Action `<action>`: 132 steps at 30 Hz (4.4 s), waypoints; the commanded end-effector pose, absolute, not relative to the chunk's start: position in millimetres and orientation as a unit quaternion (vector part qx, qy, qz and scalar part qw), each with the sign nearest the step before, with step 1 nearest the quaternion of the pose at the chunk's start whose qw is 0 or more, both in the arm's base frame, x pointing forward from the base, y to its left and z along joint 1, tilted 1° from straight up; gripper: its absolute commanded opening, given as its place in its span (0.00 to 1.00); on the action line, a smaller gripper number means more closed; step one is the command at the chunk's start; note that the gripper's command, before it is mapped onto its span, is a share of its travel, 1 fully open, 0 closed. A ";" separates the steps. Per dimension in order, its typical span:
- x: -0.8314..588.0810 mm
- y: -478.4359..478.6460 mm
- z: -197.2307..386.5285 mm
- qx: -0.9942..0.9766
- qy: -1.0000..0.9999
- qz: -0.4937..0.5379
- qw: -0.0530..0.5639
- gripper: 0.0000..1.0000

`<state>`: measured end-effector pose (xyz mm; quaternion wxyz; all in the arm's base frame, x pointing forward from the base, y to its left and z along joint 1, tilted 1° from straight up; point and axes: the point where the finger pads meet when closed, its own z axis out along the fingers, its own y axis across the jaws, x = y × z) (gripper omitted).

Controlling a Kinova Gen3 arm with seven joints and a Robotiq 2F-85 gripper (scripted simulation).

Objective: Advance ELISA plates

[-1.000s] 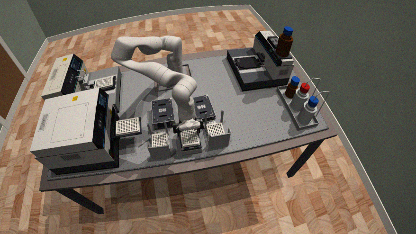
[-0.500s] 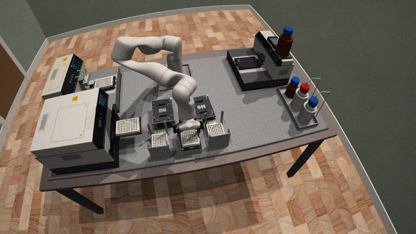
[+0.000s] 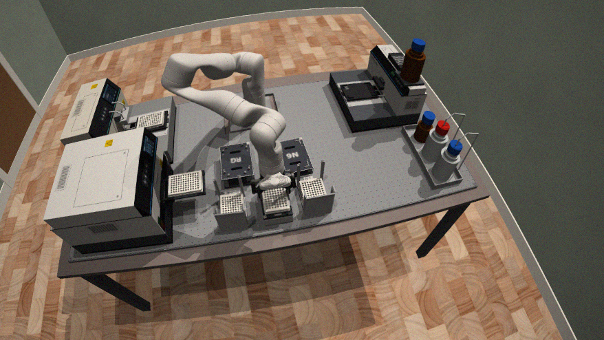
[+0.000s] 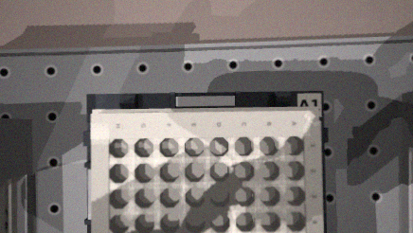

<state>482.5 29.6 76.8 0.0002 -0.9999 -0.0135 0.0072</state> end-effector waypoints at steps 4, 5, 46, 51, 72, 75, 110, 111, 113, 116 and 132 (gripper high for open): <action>484.1 29.7 73.9 -1.000 -0.014 0.004 -0.001 0.94; 484.0 29.7 73.5 -1.000 -0.014 0.004 -0.001 0.94; 482.9 29.7 65.8 -1.000 -0.014 0.006 -0.001 0.94; 482.9 29.7 67.2 -1.000 -0.014 0.006 -0.001 1.00; 482.2 29.5 76.2 -1.000 -0.016 0.008 0.000 1.00; 482.4 29.1 80.2 -1.000 -0.015 0.008 0.000 1.00; 483.5 29.3 121.6 -1.000 -0.016 0.008 0.000 1.00; 483.5 29.3 121.6 -1.000 -0.016 0.008 0.000 1.00; 483.5 29.6 122.9 -1.000 -0.014 0.008 0.000 1.00; 483.5 29.4 126.9 -1.000 -0.016 0.008 0.000 1.00; 483.7 29.6 145.6 -1.000 -0.016 0.008 0.000 1.00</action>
